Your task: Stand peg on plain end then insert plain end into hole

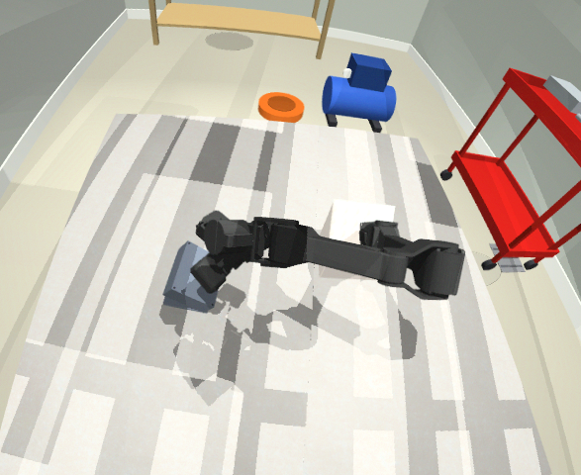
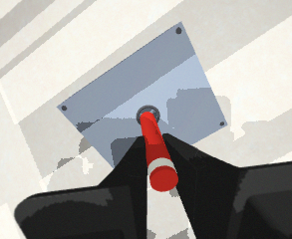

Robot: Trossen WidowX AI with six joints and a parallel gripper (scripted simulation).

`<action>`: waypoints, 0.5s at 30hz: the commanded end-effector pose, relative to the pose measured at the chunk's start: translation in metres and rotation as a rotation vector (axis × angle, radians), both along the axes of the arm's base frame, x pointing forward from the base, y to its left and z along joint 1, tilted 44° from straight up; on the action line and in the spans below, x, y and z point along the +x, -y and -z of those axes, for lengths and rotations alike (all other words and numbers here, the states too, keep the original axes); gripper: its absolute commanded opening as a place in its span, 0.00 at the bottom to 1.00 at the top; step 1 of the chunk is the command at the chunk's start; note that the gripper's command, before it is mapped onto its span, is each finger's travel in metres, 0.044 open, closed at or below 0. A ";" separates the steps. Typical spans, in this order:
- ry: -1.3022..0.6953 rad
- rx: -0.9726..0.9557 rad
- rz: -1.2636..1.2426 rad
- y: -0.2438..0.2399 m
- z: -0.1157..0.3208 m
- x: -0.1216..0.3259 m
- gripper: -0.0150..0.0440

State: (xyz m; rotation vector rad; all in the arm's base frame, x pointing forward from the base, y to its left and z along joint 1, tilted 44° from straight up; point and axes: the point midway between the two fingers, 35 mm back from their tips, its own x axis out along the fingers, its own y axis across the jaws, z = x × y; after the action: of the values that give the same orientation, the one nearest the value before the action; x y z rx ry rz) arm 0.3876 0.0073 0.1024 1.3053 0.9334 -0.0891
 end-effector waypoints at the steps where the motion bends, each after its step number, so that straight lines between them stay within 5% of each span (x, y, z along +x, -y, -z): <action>1: -0.007 0.001 0.002 0.000 0.004 0.001 0.25; 15: -0.007 0.001 0.002 -0.001 0.007 0.005 0.25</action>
State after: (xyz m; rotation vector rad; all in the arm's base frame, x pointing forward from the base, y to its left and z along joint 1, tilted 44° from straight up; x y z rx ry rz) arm 0.3911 0.0084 0.0989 1.3050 0.9341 -0.0855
